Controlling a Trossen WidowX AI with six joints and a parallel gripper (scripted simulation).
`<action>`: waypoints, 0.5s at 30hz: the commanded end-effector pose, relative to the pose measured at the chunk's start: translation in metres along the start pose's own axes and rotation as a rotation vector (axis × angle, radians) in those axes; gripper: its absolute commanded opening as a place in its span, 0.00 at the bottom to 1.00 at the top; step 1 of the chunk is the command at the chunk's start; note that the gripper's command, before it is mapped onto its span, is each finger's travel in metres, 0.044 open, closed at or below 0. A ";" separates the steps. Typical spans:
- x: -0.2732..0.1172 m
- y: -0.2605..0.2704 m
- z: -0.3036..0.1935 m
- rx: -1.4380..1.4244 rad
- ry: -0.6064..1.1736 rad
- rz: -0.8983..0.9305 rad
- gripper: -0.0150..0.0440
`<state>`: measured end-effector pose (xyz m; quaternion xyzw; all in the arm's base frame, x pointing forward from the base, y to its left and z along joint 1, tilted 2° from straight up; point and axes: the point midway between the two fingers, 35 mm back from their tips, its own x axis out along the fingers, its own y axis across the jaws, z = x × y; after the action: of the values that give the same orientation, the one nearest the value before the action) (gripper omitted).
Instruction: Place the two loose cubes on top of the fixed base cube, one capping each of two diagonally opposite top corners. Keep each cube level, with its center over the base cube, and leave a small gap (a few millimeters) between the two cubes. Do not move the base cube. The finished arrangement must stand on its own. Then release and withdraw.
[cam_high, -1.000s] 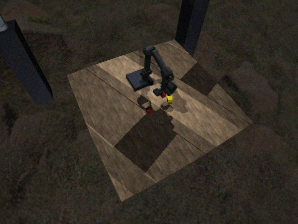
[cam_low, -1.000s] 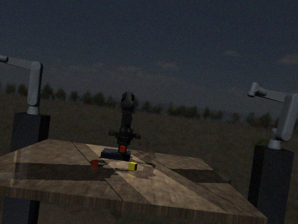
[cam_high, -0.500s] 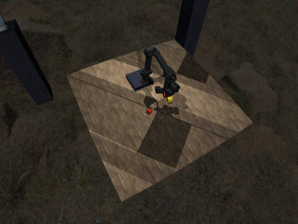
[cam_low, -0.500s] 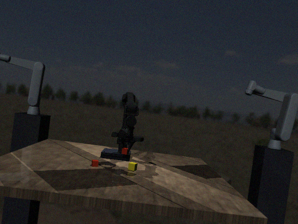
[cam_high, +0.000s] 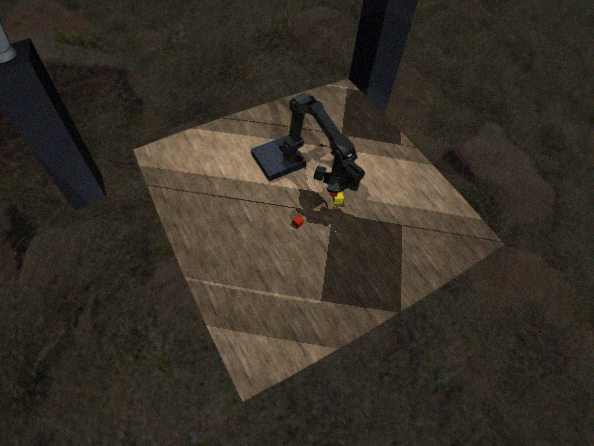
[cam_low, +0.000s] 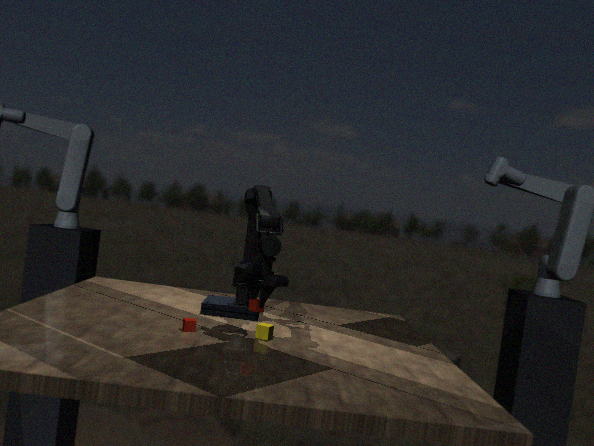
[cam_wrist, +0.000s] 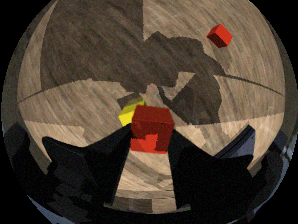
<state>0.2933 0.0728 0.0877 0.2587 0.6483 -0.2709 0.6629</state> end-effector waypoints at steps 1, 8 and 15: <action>0.003 0.005 -0.003 0.105 0.006 0.001 0.43; 0.008 0.013 -0.009 0.297 0.006 0.001 0.43; 0.008 0.013 -0.009 0.302 0.006 0.001 0.43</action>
<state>0.2951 0.0871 0.0800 0.3527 0.6026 -0.3636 0.6166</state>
